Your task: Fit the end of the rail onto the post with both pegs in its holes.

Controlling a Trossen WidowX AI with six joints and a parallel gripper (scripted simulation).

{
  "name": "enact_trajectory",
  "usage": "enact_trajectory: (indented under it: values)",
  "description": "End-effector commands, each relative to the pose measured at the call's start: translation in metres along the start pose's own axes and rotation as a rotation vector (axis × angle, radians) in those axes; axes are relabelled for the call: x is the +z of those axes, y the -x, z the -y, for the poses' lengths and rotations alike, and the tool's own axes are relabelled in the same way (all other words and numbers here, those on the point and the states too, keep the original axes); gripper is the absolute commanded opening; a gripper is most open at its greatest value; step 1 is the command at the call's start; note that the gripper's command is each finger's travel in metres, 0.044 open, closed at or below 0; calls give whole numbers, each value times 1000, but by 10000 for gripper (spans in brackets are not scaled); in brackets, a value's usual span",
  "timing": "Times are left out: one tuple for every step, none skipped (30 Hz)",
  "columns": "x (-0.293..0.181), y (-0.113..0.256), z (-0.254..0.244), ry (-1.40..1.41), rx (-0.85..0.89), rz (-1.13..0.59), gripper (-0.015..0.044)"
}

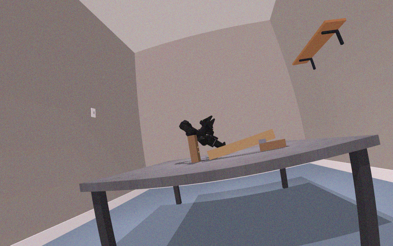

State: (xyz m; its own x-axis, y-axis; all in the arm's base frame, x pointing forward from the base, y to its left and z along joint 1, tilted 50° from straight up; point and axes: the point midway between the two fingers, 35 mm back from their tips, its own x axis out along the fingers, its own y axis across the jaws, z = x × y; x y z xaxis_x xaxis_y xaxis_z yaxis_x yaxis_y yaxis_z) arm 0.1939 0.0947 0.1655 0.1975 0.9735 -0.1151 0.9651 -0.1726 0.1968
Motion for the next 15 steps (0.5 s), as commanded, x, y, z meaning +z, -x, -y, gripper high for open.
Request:
enact_trajectory:
  values:
    - [1, -1, 1, 9, -12, 6, 426]
    - [4, -2, 3, 36, -48, 23, 440]
    - [9, -4, 6, 81, -108, 50, 440]
    - [16, -6, 10, 145, -193, 85, 440]
    - [26, -8, 14, 227, -300, 127, 440]
    - [37, -8, 17, 313, -412, 166, 440]
    - [47, -7, 19, 388, -510, 197, 440]
    - [54, -5, 20, 445, -585, 218, 440]
    - [59, -4, 20, 488, -641, 232, 440]
    - [65, -1, 20, 532, -701, 246, 440]
    - [73, 2, 20, 587, -777, 261, 440]
    - [83, 8, 18, 663, -886, 279, 440]
    - [94, 15, 14, 740, -1001, 292, 440]
    - [104, 22, 10, 813, -1119, 299, 440]
    - [114, 29, 4, 884, -1239, 302, 440]
